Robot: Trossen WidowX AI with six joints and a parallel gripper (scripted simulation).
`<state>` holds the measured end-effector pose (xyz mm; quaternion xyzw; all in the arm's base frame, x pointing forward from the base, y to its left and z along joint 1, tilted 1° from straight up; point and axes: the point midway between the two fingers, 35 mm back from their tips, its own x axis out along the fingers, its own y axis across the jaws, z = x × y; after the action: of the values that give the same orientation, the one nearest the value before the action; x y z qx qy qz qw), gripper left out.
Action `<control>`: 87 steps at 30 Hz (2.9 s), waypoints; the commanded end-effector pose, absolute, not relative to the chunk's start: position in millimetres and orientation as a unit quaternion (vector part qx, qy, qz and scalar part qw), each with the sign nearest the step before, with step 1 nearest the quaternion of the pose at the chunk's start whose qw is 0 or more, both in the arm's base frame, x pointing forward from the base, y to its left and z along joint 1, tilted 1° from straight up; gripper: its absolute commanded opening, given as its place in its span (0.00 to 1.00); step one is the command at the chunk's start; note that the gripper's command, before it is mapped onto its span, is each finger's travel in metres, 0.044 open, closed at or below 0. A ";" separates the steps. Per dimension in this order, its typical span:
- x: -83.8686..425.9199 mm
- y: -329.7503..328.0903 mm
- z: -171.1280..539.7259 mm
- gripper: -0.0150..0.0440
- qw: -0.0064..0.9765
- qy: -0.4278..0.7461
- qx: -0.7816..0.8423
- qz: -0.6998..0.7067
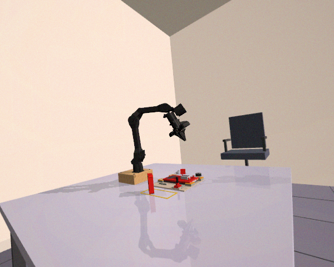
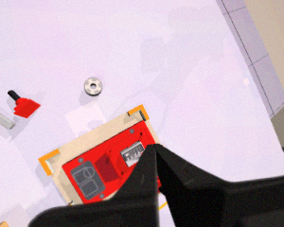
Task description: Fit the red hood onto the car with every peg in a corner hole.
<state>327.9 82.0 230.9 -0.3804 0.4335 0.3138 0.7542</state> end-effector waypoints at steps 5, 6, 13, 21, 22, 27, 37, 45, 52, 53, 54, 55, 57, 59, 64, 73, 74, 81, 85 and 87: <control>322.0 -37.4 181.9 0.25 0.793 0.577 -0.161 0.108; 318.2 -50.5 176.7 0.25 0.793 0.588 -0.133 0.083; 275.2 -133.2 142.2 0.25 0.762 0.637 0.064 -0.098; 201.1 -198.8 106.7 0.25 0.664 0.628 0.281 -0.293; 195.8 -201.8 104.6 0.25 0.655 0.626 0.294 -0.305; 194.0 -202.8 103.9 0.25 0.652 0.625 0.298 -0.309; 194.6 -203.4 96.3 0.25 0.652 0.625 0.298 -0.309; 195.3 -204.2 61.7 0.25 0.652 0.625 0.298 -0.309; 195.2 -204.1 58.7 0.25 0.652 0.625 0.298 -0.309; 195.2 -204.1 58.7 0.25 0.652 0.625 0.298 -0.309; 195.2 -204.1 58.7 0.25 0.652 0.625 0.298 -0.309; 195.2 -204.1 58.7 0.25 0.652 0.625 0.298 -0.309; 195.5 -203.9 58.8 0.25 0.652 0.625 0.298 -0.309; 196.2 -203.5 58.8 0.25 0.652 0.625 0.298 -0.309; 199.1 -201.7 58.8 0.25 0.652 0.625 0.298 -0.309; 204.5 -198.2 58.9 0.25 0.652 0.625 0.298 -0.309; 205.1 -197.8 58.9 0.25 0.652 0.625 0.298 -0.309; 209.3 -195.0 59.0 0.25 0.653 0.624 0.299 -0.308; 211.7 -193.4 59.0 0.25 0.653 0.624 0.299 -0.308; 212.8 -192.6 59.0 0.25 0.653 0.624 0.299 -0.308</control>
<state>210.3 -194.0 60.0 0.2992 0.6235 -0.3068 0.6539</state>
